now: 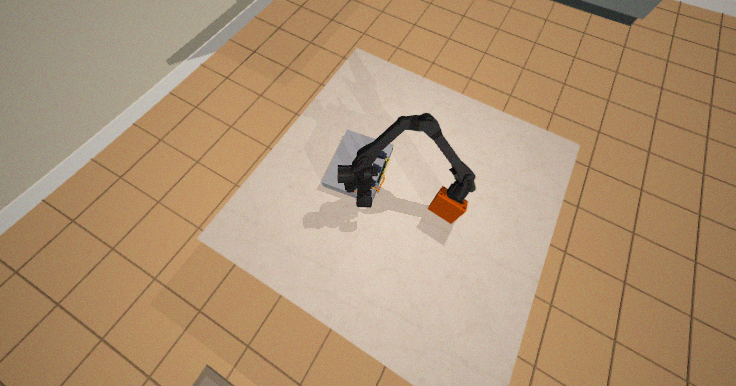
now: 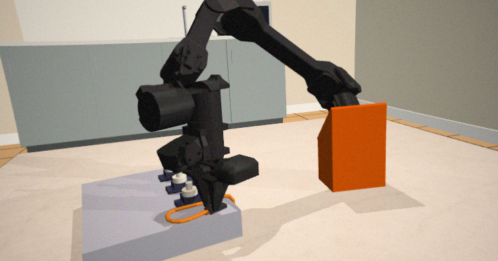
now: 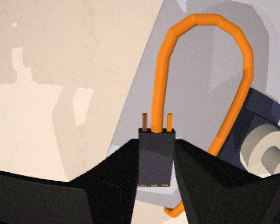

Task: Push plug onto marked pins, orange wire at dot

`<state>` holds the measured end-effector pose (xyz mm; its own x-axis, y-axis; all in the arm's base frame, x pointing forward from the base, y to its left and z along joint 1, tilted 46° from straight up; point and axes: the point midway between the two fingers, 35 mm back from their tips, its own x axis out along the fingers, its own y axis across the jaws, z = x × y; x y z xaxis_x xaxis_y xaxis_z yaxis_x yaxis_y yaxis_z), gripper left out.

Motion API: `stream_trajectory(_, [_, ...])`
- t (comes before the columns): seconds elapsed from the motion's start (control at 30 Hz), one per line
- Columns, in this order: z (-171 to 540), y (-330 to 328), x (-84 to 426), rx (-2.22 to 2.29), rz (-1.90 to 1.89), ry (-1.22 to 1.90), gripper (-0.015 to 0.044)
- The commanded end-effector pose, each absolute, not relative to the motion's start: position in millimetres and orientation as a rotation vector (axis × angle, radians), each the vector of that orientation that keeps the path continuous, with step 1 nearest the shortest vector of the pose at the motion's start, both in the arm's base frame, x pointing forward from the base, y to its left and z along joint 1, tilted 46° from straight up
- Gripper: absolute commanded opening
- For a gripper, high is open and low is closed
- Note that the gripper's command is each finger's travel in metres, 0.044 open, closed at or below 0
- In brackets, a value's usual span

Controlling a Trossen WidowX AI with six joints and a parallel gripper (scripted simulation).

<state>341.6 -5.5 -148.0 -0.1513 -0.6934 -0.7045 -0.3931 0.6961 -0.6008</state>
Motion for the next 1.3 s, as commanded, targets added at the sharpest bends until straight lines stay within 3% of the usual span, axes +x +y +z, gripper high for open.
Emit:
stream_trajectory(0.0, [-149.3, -7.4, 340.5, -0.868, -0.331, 1.777, 0.0])
stream_trajectory(0.57, [-106.1, 32.5, 349.4, -0.888, -0.302, 1.786, 0.0])
stream_trajectory(1.27, [-64.0, 2.6, 337.7, -1.321, 0.294, 1.907, 0.0])
